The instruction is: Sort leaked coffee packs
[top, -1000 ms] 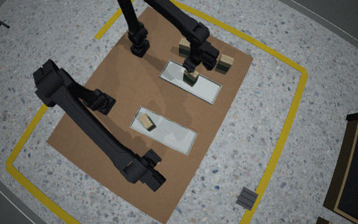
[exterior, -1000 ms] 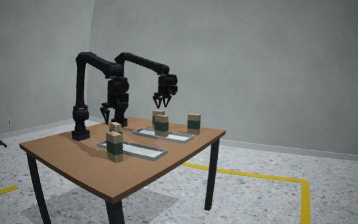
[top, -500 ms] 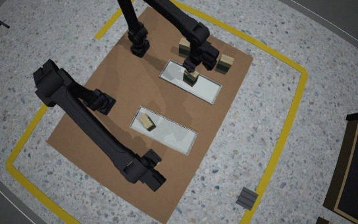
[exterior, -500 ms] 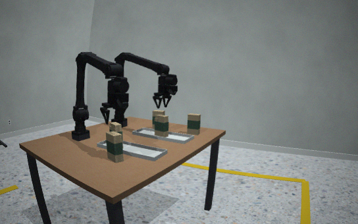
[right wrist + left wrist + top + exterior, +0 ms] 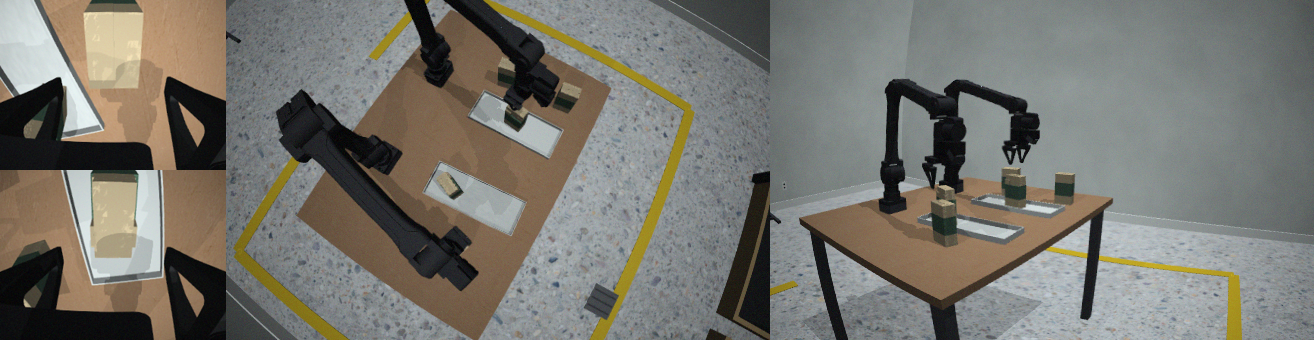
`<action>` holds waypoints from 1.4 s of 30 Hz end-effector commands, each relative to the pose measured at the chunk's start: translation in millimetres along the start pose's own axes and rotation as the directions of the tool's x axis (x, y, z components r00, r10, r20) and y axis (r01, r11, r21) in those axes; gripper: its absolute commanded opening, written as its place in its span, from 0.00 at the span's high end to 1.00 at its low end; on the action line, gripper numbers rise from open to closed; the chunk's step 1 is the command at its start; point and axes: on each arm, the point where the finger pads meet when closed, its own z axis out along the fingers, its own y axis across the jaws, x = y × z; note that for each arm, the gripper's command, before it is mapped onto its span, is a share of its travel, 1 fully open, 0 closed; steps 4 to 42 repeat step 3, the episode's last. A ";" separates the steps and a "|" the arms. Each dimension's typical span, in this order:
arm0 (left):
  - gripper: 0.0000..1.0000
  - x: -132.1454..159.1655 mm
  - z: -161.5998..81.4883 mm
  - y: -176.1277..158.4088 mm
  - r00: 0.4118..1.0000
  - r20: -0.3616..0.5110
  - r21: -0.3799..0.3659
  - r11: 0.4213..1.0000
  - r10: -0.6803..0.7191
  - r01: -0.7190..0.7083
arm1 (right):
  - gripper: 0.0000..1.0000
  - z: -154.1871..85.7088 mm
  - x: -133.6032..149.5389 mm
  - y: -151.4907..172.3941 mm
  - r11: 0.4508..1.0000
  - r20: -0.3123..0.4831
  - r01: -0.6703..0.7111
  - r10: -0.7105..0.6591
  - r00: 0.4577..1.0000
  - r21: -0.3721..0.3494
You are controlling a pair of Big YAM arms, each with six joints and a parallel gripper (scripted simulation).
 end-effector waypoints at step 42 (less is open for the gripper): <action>0.21 -10.2 -11.4 0.9 1.000 0.031 -0.002 1.000 -0.004 0.004 | 0.21 -12.8 -10.0 2.1 1.000 0.035 0.003 -0.003 0.999 -0.001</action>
